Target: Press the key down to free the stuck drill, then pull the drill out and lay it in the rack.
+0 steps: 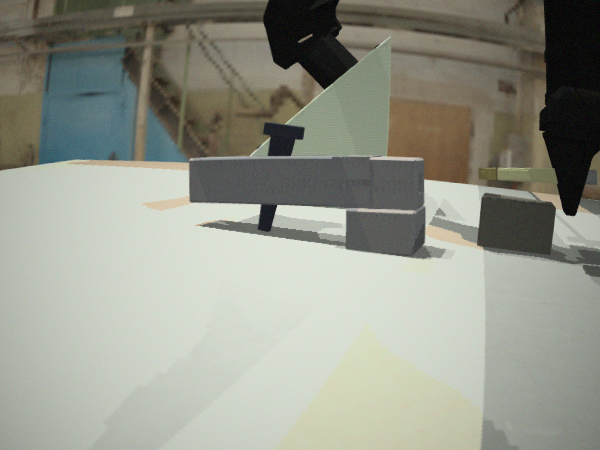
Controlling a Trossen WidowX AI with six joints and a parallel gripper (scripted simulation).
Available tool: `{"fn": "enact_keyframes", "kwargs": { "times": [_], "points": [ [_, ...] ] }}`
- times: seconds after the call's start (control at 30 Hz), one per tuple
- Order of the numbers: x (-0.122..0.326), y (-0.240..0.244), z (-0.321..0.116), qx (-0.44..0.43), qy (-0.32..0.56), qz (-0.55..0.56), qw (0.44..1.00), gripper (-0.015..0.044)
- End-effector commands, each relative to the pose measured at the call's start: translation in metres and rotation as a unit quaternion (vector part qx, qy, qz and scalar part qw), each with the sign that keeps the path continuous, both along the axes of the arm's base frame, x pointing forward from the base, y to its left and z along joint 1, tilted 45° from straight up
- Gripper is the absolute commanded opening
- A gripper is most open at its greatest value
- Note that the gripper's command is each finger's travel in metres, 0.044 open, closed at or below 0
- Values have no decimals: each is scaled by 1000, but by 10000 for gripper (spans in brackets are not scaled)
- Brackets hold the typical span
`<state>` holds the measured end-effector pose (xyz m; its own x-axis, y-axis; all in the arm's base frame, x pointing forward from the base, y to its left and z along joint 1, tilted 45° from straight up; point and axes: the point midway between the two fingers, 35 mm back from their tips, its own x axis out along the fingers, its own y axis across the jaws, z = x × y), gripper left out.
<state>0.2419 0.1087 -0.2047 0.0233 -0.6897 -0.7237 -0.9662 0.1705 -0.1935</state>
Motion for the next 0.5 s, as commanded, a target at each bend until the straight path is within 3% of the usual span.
{"fn": "enact_keyframes", "kwargs": {
  "times": [0.0, 0.47],
  "points": [
    [-2, -5, -3, -5, 4, 3, 1000, 0],
    [1, -12, -12, -6, 4, 3, 1000, 0]
  ]
}}
